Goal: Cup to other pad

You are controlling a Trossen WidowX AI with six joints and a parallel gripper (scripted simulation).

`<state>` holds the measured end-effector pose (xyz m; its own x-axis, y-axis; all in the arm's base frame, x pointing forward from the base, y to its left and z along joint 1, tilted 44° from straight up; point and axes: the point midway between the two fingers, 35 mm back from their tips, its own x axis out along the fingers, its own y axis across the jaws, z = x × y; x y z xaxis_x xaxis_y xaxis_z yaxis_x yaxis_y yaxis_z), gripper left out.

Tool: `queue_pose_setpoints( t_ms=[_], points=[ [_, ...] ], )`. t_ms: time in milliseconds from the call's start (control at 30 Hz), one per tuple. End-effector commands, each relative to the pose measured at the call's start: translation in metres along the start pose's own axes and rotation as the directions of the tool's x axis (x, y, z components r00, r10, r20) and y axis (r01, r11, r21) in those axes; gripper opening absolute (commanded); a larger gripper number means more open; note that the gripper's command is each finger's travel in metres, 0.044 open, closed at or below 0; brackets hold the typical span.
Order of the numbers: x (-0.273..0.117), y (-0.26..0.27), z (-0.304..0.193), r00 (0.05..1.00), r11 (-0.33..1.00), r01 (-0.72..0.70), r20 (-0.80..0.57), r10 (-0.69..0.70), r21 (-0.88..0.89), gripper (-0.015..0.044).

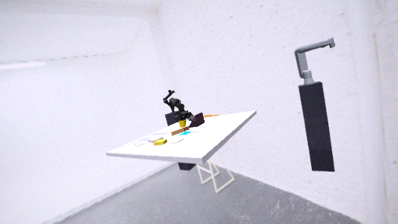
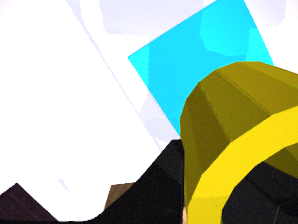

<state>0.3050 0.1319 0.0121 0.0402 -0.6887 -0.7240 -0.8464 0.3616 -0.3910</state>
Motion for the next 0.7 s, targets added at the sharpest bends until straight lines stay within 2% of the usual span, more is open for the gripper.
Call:
queue_pose_setpoints(
  t_ms=[0, 667],
  points=[
    [-0.002, 0.001, 0.006, 1.000, 1.000, 0.000, 0.006, 0.000, 0.007, 0.0000],
    [0.021, 0.000, 0.008, 1.000, 1.000, 0.001, 0.006, -0.001, 0.007, 0.0000]
  ],
)
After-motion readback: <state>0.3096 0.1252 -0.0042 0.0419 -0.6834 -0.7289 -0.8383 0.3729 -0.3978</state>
